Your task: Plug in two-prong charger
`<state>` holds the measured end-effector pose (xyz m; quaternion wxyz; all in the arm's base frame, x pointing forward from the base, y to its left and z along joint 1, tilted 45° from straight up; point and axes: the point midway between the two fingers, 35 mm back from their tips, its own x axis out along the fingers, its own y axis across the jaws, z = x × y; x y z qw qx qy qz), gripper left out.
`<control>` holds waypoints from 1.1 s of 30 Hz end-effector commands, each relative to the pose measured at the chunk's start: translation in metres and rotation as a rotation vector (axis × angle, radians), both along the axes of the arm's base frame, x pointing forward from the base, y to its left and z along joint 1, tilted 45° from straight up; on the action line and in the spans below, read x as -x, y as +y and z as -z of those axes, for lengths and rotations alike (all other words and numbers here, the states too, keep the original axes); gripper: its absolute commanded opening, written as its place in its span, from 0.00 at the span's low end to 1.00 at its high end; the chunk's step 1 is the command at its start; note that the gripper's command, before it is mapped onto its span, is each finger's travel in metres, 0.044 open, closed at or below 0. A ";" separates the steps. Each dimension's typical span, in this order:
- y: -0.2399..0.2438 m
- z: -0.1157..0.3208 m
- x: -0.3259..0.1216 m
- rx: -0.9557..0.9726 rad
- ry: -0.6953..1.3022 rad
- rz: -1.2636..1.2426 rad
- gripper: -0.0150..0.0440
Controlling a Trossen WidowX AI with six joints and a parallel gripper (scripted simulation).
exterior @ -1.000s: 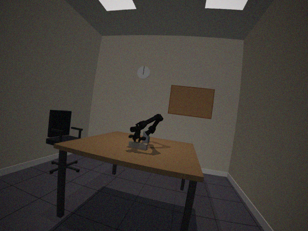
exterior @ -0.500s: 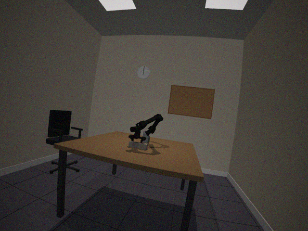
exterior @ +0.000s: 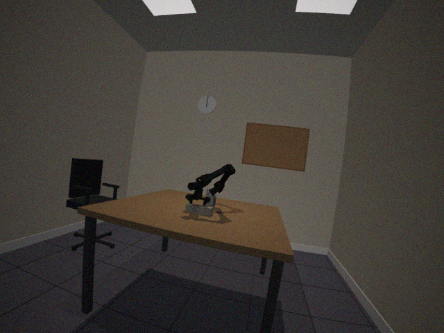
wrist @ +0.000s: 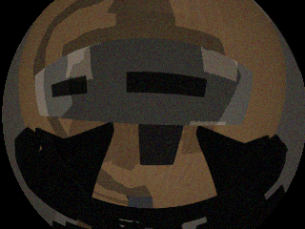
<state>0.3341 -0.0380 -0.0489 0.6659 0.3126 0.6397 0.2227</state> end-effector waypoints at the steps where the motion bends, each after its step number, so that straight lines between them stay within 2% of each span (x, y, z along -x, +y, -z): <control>1: 0.001 0.001 0.002 0.000 -0.002 -0.002 1.00; 33: 0.003 0.001 0.019 0.002 -0.010 -0.003 1.00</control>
